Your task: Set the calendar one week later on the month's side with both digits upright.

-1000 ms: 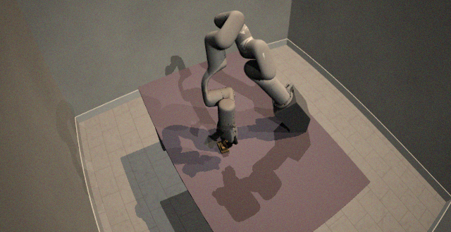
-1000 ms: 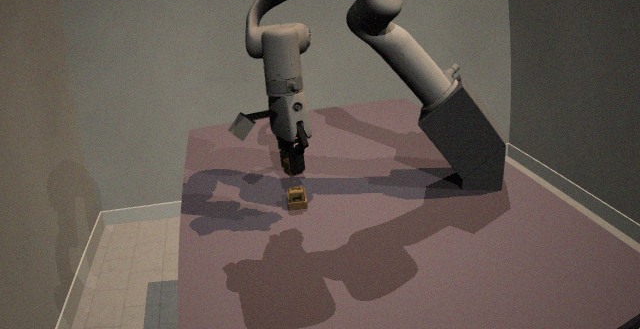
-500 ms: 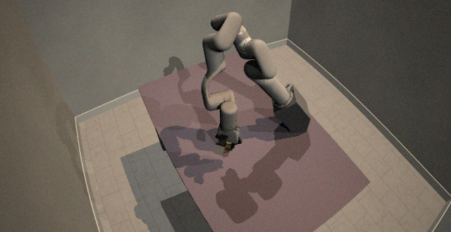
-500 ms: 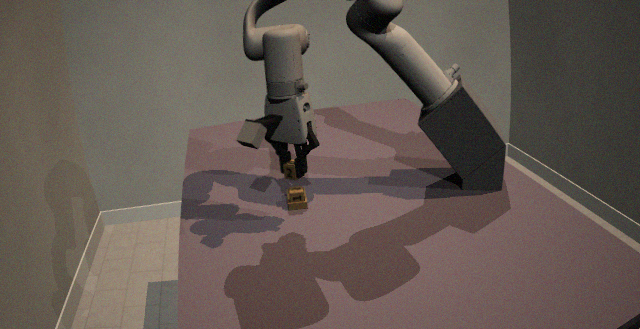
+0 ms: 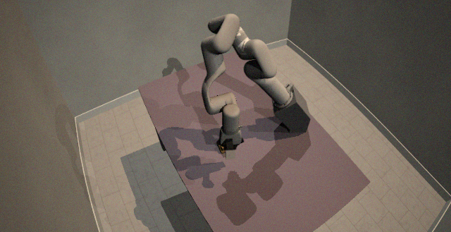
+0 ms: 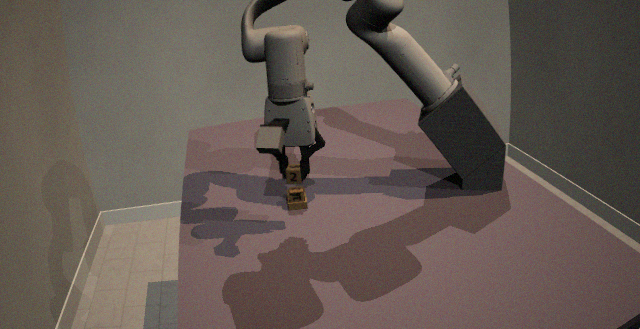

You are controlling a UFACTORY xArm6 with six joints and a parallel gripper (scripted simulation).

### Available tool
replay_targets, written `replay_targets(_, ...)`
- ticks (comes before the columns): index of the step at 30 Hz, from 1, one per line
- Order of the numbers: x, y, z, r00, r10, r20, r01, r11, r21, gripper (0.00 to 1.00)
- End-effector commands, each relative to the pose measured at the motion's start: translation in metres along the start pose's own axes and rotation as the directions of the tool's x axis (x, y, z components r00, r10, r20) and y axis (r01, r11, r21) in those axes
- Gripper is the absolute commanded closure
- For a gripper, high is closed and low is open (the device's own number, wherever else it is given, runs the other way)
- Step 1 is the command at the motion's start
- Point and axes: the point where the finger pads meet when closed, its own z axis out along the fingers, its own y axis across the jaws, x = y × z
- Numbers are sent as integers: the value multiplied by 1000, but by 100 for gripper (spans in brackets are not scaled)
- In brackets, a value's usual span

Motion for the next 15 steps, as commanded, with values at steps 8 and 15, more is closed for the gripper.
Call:
replay_targets(8, 11, -4, 0, 967, -253, 0, 253, 967, 4, 71)
replay_targets(15, 12, -4, 0, 962, -271, 0, 271, 962, 3, 71)
